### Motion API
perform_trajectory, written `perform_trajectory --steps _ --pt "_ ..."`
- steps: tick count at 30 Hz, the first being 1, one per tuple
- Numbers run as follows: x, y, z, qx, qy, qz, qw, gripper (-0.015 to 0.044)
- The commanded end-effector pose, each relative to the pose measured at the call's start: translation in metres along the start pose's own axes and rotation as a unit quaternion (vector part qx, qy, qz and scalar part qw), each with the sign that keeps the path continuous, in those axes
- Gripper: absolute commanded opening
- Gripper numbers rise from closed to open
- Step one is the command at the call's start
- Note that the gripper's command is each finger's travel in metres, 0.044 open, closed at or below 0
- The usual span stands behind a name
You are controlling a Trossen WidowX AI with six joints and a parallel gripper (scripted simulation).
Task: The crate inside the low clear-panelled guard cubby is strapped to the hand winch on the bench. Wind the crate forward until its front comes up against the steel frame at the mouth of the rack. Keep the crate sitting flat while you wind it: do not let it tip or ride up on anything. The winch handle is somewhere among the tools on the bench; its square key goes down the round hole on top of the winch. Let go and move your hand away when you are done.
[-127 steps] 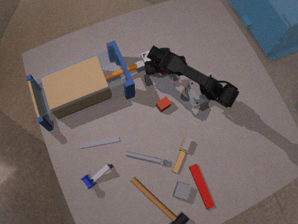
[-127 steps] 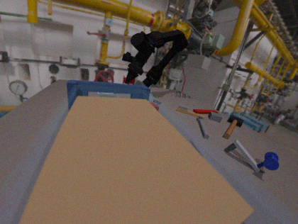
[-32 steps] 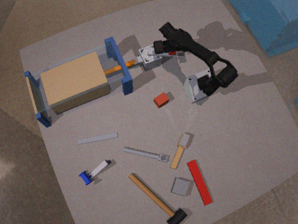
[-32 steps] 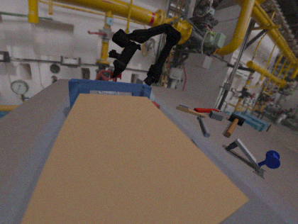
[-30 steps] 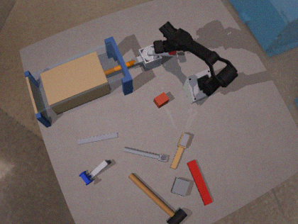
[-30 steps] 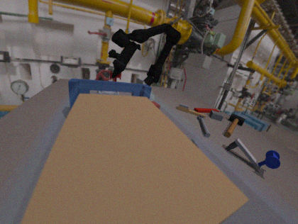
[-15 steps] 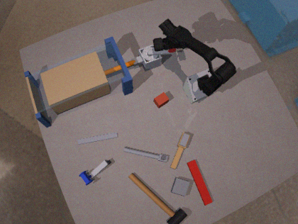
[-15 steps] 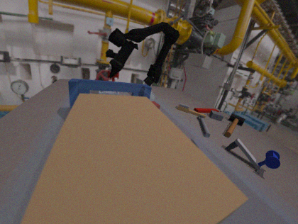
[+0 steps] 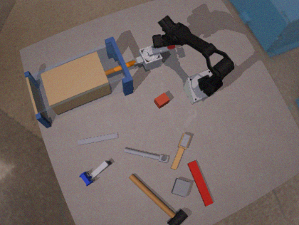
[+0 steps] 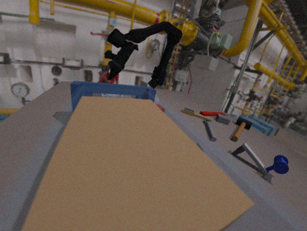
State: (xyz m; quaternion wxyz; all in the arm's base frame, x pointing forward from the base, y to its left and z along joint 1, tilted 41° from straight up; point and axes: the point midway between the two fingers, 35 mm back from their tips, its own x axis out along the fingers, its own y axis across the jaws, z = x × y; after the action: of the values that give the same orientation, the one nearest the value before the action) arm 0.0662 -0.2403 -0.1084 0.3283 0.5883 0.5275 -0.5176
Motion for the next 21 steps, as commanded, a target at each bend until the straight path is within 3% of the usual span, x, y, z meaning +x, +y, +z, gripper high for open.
perform_trajectory --steps 1,21 --pt "0.006 0.004 0.009 -0.001 -0.003 0.001 1.000 0.0000" --pt "0.019 0.022 0.039 -0.001 -0.004 0.002 1.000 0.0000"
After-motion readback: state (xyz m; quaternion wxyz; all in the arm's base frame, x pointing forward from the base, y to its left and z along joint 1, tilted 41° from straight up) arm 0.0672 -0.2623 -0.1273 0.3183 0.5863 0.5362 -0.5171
